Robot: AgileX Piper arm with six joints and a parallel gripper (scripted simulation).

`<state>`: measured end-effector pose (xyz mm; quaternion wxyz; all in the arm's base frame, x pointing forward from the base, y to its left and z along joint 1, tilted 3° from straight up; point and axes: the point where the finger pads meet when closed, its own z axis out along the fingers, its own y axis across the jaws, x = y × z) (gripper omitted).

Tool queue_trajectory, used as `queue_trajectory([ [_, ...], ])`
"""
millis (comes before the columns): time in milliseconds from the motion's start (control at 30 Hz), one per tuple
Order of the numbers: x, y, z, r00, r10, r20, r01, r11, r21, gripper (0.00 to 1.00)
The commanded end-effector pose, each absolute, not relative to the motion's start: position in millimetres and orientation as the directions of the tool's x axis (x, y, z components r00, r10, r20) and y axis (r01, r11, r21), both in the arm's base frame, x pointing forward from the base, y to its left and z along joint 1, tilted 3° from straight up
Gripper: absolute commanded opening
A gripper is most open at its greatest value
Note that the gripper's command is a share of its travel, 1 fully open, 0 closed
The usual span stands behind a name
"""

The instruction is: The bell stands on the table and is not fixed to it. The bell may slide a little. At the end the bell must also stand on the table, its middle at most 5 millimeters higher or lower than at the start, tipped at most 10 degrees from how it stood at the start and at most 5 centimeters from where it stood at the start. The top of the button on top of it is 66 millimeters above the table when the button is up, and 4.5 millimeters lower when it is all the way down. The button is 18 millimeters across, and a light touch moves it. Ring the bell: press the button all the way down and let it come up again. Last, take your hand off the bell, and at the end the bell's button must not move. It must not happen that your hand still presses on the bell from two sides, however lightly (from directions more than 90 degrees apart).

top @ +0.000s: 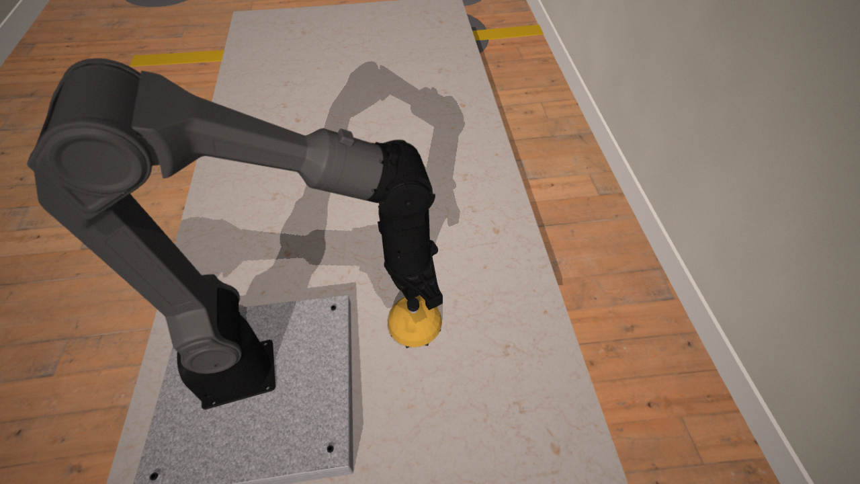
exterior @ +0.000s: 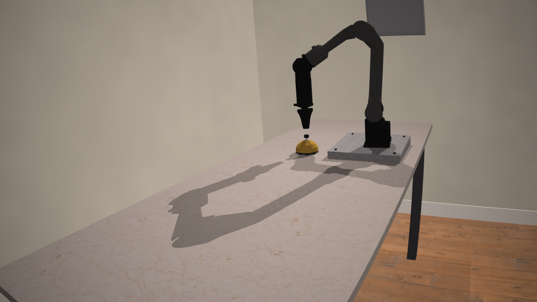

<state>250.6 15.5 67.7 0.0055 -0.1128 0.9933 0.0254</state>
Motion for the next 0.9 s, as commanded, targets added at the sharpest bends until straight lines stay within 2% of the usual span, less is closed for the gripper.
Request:
queue_trajectory([
  [0, 251, 15, 75, -0.975, -0.223, -0.021, -0.223, 0.974, 0.047, 0.00],
  [867, 250, 13, 108, -0.975, -0.223, -0.019, -0.223, 0.974, 0.047, 0.00],
])
